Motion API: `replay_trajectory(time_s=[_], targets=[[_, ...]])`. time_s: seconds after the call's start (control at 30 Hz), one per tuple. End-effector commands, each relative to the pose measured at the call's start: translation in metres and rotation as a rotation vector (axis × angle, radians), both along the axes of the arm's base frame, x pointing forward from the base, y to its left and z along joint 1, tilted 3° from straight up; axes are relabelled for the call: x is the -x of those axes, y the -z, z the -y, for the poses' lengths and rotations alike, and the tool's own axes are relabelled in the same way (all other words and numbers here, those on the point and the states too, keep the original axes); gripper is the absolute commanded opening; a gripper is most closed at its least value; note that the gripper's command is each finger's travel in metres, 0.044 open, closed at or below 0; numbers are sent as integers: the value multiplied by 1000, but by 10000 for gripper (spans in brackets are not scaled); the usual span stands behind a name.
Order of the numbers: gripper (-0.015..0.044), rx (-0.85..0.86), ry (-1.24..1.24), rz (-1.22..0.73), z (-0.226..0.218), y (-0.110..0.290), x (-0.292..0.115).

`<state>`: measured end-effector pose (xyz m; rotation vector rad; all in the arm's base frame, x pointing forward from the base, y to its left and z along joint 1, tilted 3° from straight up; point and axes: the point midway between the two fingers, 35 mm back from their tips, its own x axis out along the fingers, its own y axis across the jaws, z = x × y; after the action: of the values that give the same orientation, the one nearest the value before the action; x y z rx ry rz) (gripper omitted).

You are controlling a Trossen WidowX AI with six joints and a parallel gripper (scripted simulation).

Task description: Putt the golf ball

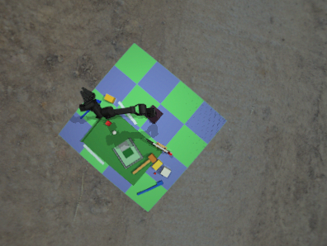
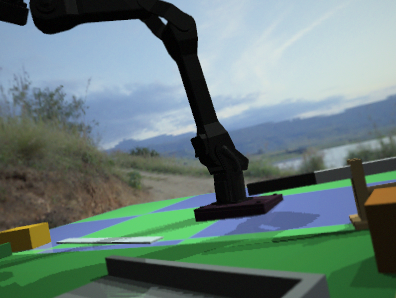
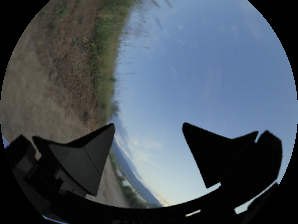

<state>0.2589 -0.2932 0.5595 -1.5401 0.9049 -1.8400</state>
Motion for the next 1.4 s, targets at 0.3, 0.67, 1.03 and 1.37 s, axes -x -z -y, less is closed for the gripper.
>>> replay_trajectory(time_s=[0.3,0.67,1.03,1.37], targets=[[440,-47,-325,-225,-36,29,-94],[440,-199,-843,-591,-136,118,-209],[440,-477,-1322,-963,-274,241,-239],[440,-871,-1618,-1337,-391,350,-177]])
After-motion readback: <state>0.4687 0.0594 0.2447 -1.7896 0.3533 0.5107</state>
